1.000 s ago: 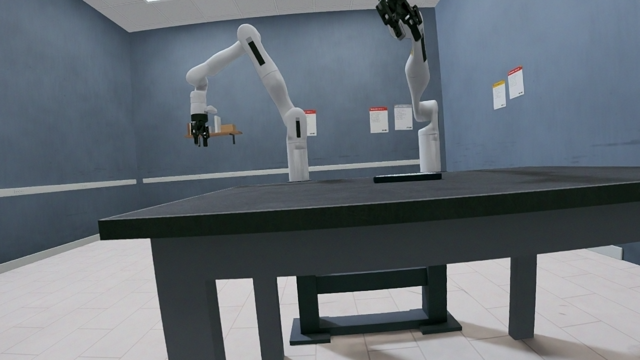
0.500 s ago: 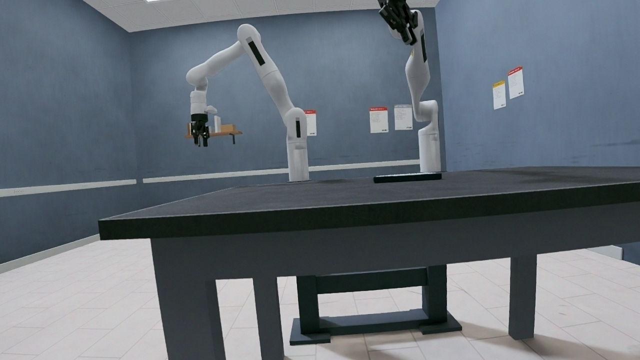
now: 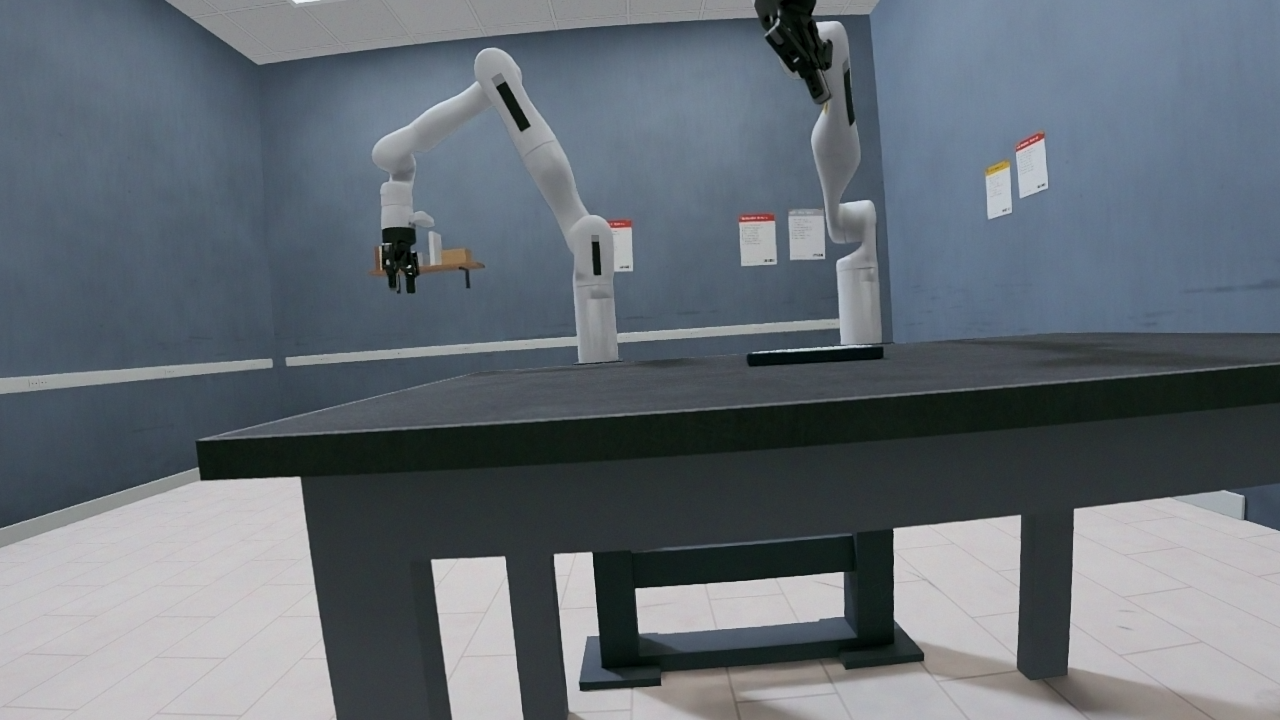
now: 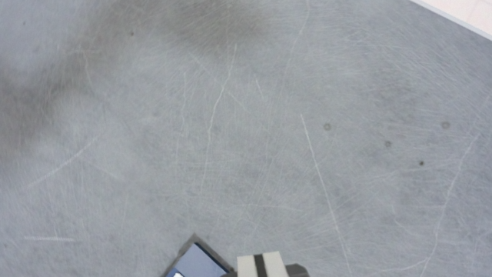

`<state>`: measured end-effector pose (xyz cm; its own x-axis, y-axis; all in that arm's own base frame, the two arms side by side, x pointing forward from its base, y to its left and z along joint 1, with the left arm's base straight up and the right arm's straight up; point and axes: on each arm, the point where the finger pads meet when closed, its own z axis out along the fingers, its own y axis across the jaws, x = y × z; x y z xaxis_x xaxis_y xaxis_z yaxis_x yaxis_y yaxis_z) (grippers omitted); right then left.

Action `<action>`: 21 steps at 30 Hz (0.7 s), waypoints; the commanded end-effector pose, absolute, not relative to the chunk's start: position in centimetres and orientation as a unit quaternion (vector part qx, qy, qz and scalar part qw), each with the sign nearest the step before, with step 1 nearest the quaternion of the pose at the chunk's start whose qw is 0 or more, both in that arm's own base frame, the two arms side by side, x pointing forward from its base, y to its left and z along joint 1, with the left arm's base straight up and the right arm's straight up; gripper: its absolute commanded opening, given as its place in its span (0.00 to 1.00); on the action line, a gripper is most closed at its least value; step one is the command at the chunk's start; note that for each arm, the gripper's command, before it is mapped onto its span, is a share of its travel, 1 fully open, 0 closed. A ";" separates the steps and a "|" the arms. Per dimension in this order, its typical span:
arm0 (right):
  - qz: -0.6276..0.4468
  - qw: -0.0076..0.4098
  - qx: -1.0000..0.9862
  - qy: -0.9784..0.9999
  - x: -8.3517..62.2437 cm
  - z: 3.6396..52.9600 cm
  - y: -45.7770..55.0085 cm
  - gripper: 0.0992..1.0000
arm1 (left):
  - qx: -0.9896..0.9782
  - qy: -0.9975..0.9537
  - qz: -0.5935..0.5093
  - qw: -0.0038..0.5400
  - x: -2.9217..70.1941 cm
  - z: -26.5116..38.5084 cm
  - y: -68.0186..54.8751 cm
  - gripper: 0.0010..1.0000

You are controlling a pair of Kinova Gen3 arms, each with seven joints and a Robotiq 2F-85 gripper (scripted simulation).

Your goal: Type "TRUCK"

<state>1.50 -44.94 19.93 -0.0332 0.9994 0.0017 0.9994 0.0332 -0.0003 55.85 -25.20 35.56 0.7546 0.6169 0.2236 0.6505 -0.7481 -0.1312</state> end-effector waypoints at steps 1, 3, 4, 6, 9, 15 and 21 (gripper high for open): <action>0.000 0.000 -0.695 -0.719 1.5 20.0 -45.0 1.00 | -0.925 -0.358 -0.082 0.099 55.9 35.1 -25.2 0.10; 0.000 0.000 -0.695 -0.719 1.5 20.0 -45.0 1.00 | -0.919 -0.373 -0.080 0.099 55.9 34.6 -25.3 0.10; 0.000 0.000 -0.695 -0.719 1.5 20.0 -45.0 1.00 | -0.916 -0.381 -0.079 0.099 56.0 34.4 -25.3 0.10; 0.000 0.000 -0.695 -0.719 1.5 20.0 -45.0 1.00 | -0.909 -0.396 -0.077 0.098 56.0 33.8 -25.3 0.10; 0.000 0.000 -0.695 -0.719 1.5 20.0 -45.0 1.00 | -0.898 -0.422 -0.074 0.098 56.0 33.0 -25.3 0.10; 0.000 0.000 -0.695 -0.719 1.5 20.0 -45.0 1.00 | -0.880 -0.459 -0.068 0.099 56.1 31.7 -25.3 0.10; 0.000 0.000 -0.695 -0.719 1.5 20.0 -45.0 1.00 | -0.847 -0.519 -0.060 0.100 56.1 29.5 -25.3 0.10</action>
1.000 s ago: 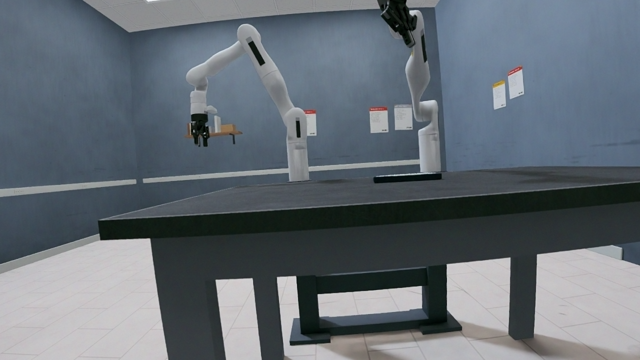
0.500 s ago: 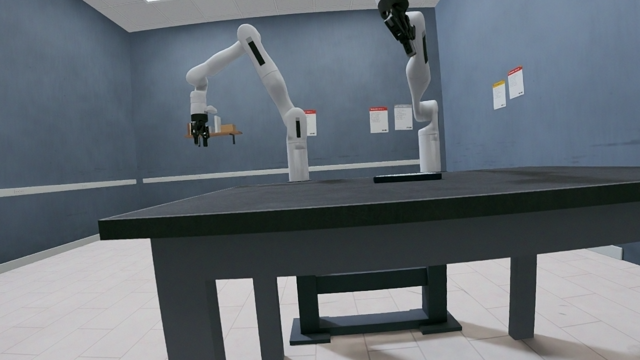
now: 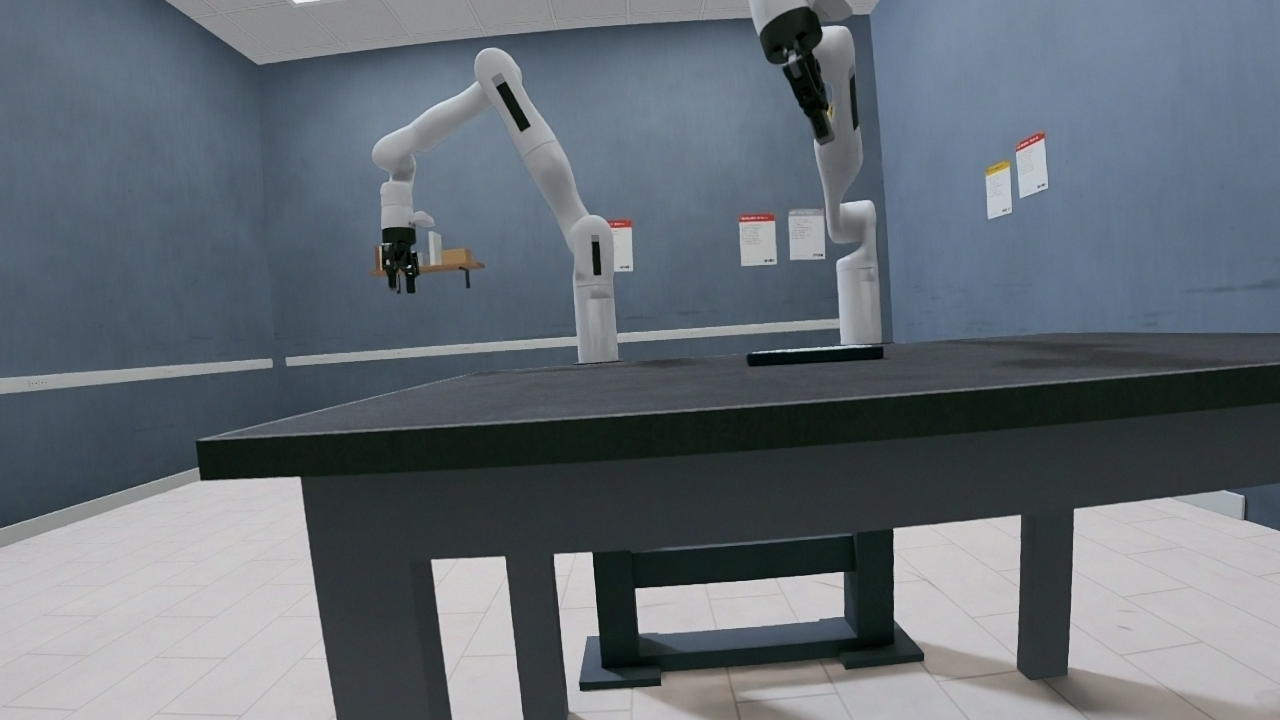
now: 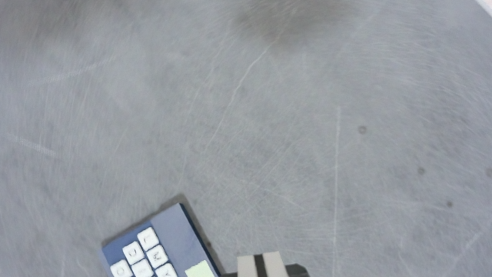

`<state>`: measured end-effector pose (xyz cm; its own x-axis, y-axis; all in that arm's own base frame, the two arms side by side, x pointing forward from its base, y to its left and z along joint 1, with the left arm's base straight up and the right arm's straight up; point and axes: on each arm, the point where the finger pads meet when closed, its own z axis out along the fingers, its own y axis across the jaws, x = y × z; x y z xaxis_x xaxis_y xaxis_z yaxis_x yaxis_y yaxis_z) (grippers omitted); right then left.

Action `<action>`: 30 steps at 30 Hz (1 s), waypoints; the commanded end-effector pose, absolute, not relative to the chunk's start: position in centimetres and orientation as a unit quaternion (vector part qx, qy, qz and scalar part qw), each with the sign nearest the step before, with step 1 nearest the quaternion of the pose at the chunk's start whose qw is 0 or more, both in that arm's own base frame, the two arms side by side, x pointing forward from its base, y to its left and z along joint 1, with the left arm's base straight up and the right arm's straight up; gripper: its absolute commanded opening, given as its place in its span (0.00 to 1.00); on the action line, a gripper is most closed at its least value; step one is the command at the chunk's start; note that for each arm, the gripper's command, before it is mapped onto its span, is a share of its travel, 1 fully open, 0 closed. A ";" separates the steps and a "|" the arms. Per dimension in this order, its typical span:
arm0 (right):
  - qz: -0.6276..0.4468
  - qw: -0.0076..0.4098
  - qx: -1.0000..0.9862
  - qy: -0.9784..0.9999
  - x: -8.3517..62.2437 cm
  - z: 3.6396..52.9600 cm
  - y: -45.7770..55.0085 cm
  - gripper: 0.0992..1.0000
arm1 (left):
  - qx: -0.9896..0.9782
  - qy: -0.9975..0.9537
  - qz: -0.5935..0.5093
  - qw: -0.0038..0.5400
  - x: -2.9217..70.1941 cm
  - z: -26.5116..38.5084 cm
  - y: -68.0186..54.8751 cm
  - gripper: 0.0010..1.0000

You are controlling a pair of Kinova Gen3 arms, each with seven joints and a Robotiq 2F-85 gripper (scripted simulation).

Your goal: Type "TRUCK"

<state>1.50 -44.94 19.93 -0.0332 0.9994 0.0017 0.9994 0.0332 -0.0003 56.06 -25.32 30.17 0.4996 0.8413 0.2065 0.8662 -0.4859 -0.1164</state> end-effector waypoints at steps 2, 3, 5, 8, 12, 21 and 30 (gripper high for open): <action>0.000 0.000 -0.695 -0.719 1.5 20.0 -45.0 1.00 | -0.833 -0.541 -0.056 0.101 56.0 28.8 -25.3 0.10; 0.000 0.000 -0.695 -0.719 1.5 20.0 -45.0 1.00 | -0.826 -0.551 -0.055 0.102 56.0 28.4 -25.3 0.10; 0.000 0.000 -0.695 -0.719 1.5 20.0 -45.0 1.00 | -0.811 -0.573 -0.051 0.103 56.0 27.6 -25.3 0.10; 0.000 0.000 -0.695 -0.719 1.5 20.0 -45.0 1.00 | -0.804 -0.584 -0.050 0.104 56.0 27.2 -25.2 0.10; 0.000 0.000 -0.695 -0.719 1.5 20.0 -45.0 1.00 | -0.770 -0.628 -0.043 0.107 55.8 25.6 -25.2 0.10; 0.000 0.000 -0.695 -0.719 1.5 20.0 -45.0 1.00 | -0.678 -0.724 -0.028 0.119 55.3 21.8 -24.9 0.10; 0.000 0.000 -0.695 -0.719 1.5 20.0 -45.0 1.00 | -0.598 -0.790 -0.019 0.130 54.8 19.0 -24.6 0.10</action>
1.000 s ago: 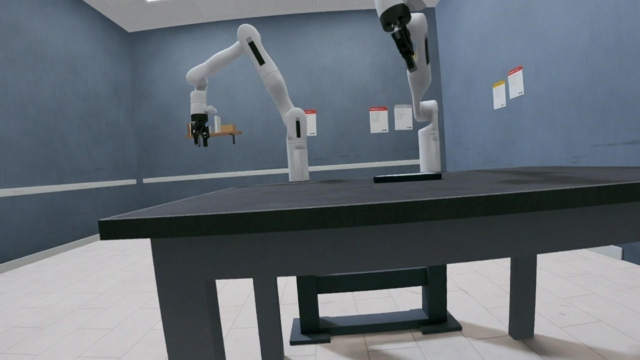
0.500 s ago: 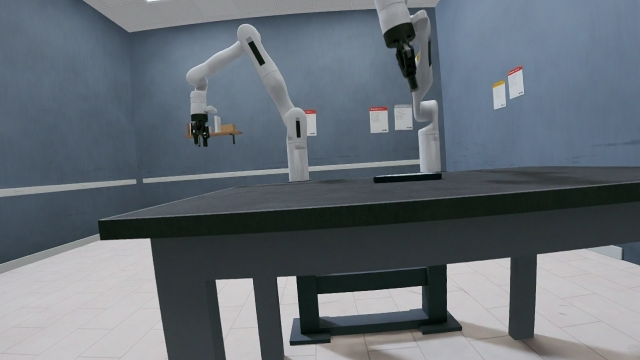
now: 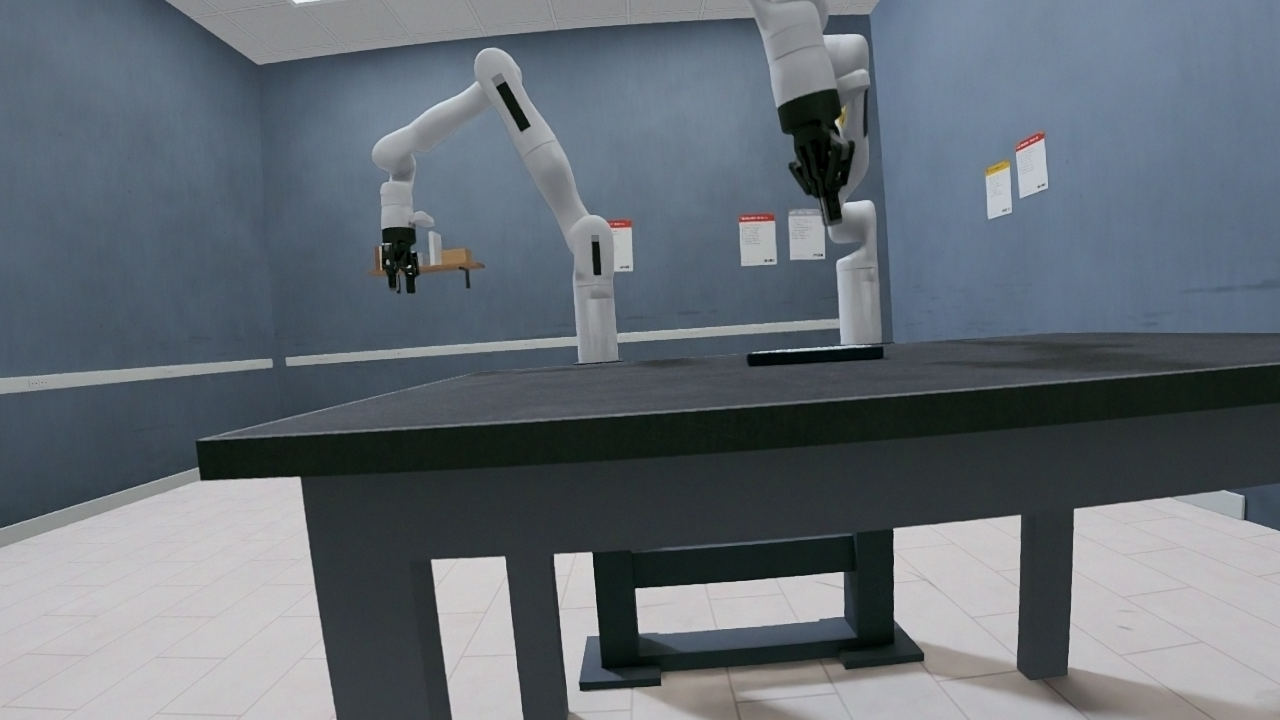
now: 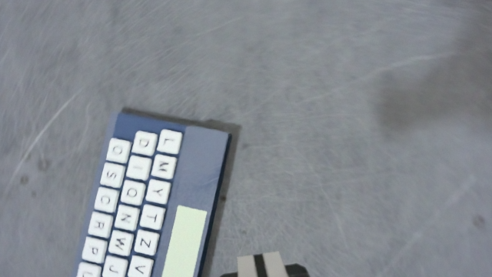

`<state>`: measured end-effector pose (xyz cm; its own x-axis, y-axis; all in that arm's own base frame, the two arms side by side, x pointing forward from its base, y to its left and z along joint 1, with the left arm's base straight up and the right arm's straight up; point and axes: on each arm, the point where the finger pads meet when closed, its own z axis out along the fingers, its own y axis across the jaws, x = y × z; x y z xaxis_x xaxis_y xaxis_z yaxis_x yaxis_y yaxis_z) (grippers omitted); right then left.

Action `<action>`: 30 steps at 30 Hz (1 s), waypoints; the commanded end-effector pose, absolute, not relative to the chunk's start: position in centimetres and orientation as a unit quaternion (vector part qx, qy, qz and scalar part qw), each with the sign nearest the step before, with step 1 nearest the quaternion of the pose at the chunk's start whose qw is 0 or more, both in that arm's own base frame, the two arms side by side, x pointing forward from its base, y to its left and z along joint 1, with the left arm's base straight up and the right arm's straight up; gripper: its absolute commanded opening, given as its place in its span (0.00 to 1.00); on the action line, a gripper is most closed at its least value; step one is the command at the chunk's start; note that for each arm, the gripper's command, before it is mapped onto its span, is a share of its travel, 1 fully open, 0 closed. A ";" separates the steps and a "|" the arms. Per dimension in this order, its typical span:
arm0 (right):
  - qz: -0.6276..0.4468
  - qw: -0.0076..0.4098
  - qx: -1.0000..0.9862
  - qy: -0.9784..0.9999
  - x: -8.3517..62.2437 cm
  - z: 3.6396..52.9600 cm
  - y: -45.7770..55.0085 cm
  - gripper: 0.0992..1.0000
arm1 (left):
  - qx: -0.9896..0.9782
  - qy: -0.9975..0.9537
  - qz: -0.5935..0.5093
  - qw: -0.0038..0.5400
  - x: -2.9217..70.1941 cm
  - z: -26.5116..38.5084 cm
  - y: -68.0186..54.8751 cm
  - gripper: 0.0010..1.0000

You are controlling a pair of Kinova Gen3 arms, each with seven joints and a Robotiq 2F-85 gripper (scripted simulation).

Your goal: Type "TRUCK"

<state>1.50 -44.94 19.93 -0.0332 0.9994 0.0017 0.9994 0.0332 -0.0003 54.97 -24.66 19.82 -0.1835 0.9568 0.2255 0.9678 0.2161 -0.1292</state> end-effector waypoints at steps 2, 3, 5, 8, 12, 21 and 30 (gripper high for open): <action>0.000 0.000 -0.695 -0.719 1.5 20.0 -45.0 1.00 | -0.575 -0.807 -0.017 0.134 54.7 18.2 -24.5 0.10; 0.000 0.000 -0.695 -0.719 1.5 20.0 -45.0 1.00 | -0.563 -0.815 -0.016 0.136 54.6 17.8 -24.4 0.10; 0.000 0.000 -0.695 -0.719 1.5 20.0 -45.0 1.00 | -0.538 -0.831 -0.014 0.140 54.4 17.1 -24.3 0.10; 0.000 0.000 -0.695 -0.719 1.5 20.0 -45.0 1.00 | -0.501 -0.853 -0.012 0.146 54.1 16.0 -24.2 0.10; 0.000 0.000 -0.695 -0.719 1.5 20.0 -45.0 1.00 | -0.476 -0.867 -0.010 0.150 53.9 15.3 -24.1 0.10; 0.000 0.000 -0.695 -0.719 1.5 20.0 -45.0 1.00 | -0.359 -0.918 -0.007 0.169 53.0 12.2 -23.5 0.10; 0.000 0.000 -0.695 -0.719 1.5 20.0 -45.0 1.00 | -0.276 -0.944 -0.007 0.182 52.4 10.3 -23.2 0.10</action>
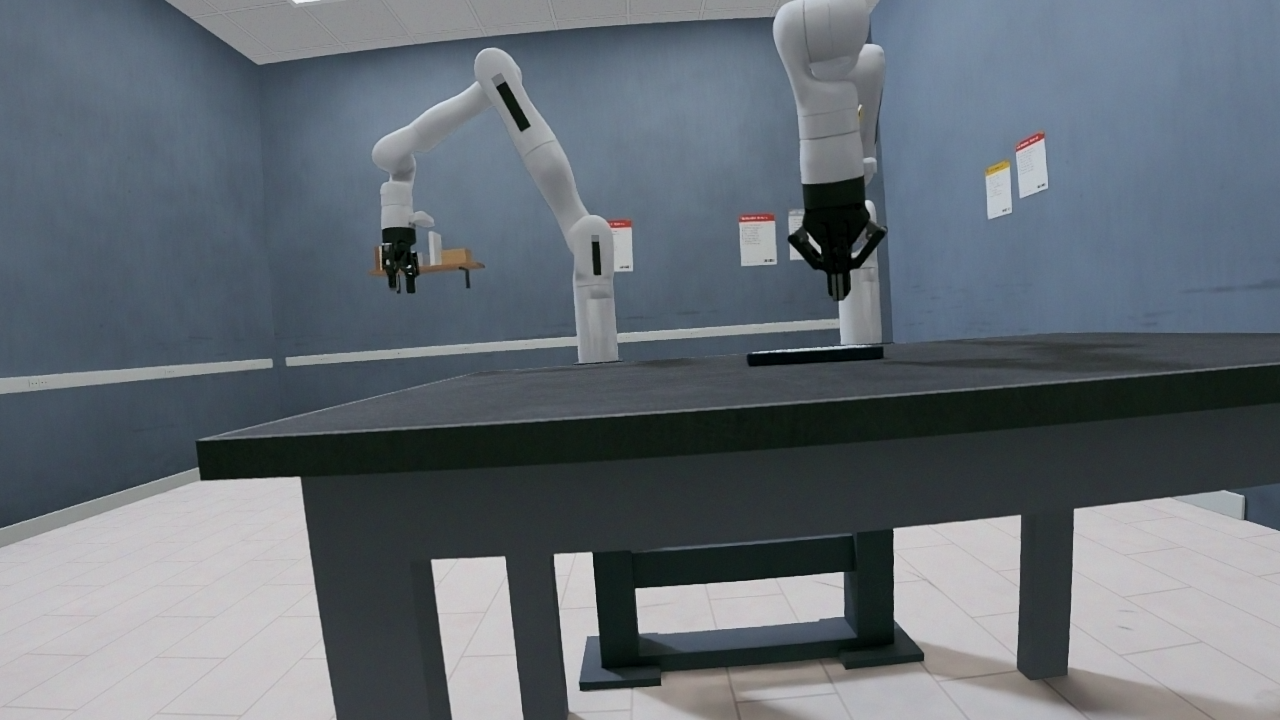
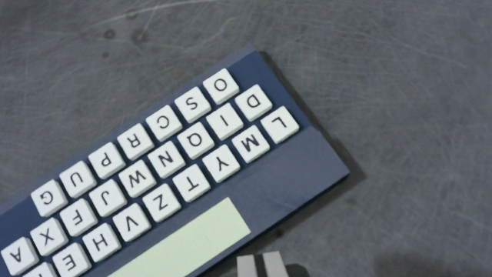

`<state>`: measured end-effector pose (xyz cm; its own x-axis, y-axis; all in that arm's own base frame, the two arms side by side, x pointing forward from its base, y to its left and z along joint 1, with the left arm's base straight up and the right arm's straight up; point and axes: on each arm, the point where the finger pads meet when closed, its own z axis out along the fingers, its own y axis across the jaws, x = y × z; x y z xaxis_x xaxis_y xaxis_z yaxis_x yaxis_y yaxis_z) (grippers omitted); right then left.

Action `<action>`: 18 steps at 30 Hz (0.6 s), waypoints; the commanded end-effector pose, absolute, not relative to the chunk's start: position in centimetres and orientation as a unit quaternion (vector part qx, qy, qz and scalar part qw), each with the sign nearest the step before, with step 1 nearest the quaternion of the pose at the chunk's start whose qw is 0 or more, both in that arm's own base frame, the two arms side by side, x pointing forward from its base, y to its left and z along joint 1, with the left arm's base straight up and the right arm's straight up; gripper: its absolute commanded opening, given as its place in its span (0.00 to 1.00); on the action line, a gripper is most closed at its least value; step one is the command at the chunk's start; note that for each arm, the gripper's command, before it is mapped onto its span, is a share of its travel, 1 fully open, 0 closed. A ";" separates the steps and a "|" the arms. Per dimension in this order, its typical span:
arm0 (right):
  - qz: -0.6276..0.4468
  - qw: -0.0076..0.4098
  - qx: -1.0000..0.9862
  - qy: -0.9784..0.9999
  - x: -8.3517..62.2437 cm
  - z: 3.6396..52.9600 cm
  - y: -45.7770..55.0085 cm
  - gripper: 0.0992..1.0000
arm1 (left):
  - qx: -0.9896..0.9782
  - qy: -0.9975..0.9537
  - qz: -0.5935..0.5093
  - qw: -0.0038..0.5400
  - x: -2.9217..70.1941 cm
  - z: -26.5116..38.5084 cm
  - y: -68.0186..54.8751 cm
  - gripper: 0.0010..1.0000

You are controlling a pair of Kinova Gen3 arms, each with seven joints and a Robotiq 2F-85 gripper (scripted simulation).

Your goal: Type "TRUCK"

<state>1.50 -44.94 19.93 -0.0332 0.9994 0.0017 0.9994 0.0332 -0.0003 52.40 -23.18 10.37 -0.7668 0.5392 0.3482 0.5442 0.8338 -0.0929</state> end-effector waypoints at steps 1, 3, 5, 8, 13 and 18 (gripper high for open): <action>0.000 0.000 -0.695 -0.719 1.5 20.0 -45.0 1.00 | -0.265 -0.946 -0.007 0.184 52.3 10.0 -23.1 0.10; 0.000 0.000 -0.695 -0.719 1.5 20.0 -45.0 1.00 | -0.244 -0.951 -0.007 0.187 52.1 9.5 -23.0 0.10; 0.000 0.000 -0.695 -0.719 1.5 20.0 -45.0 1.00 | -0.224 -0.956 -0.008 0.191 51.9 9.1 -22.9 0.10; 0.000 0.000 -0.695 -0.719 1.5 20.0 -45.0 1.00 | -0.196 -0.961 -0.009 0.195 51.7 8.5 -22.8 0.10; 0.000 0.000 -0.695 -0.719 1.5 20.0 -45.0 1.00 | -0.155 -0.967 -0.010 0.202 51.4 7.6 -22.6 0.10; 0.000 0.000 -0.695 -0.719 1.5 20.0 -45.0 1.00 | -0.135 -0.969 -0.011 0.205 51.2 7.2 -22.5 0.10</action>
